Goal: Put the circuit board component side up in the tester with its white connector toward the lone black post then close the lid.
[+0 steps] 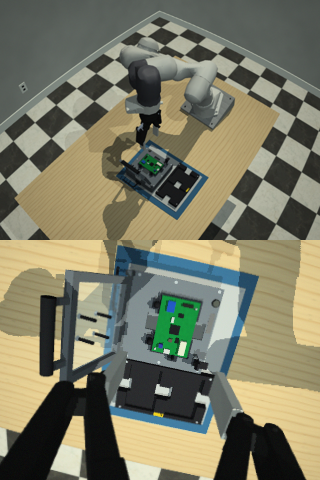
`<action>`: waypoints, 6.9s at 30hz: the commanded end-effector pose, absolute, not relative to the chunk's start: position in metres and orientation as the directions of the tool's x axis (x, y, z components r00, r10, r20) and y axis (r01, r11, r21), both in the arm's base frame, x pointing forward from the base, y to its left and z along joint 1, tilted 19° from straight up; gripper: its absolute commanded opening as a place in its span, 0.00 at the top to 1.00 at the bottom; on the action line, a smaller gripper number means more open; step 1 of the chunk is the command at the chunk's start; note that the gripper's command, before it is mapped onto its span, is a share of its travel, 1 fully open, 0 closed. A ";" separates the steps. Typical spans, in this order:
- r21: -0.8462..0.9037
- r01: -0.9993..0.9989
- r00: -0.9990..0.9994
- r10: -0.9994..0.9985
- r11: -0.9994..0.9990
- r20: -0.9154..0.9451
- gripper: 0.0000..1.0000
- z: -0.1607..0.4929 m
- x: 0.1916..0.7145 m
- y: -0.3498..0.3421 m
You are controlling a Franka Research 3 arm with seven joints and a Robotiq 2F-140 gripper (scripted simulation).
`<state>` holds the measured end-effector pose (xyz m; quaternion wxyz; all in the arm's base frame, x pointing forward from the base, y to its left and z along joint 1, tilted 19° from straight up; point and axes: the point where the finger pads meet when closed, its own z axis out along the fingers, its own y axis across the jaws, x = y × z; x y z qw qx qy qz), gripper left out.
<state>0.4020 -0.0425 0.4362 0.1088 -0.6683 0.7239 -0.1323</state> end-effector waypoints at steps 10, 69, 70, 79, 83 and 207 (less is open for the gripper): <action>-0.328 -0.942 -0.078 -0.997 0.066 0.022 0.42 0.443 0.396 -0.041; -0.328 -0.942 -0.078 -0.997 0.066 0.022 0.70 0.464 0.458 -0.045; -0.328 -0.942 -0.078 -0.997 0.066 0.022 0.70 0.464 0.458 -0.045; -0.328 -0.942 -0.078 -0.997 0.066 0.022 0.70 0.480 0.502 -0.047; -0.328 -0.942 -0.078 -0.997 0.066 0.022 0.70 0.485 0.518 -0.048; -0.328 -0.942 -0.078 -0.997 0.066 0.022 0.70 0.469 0.541 -0.051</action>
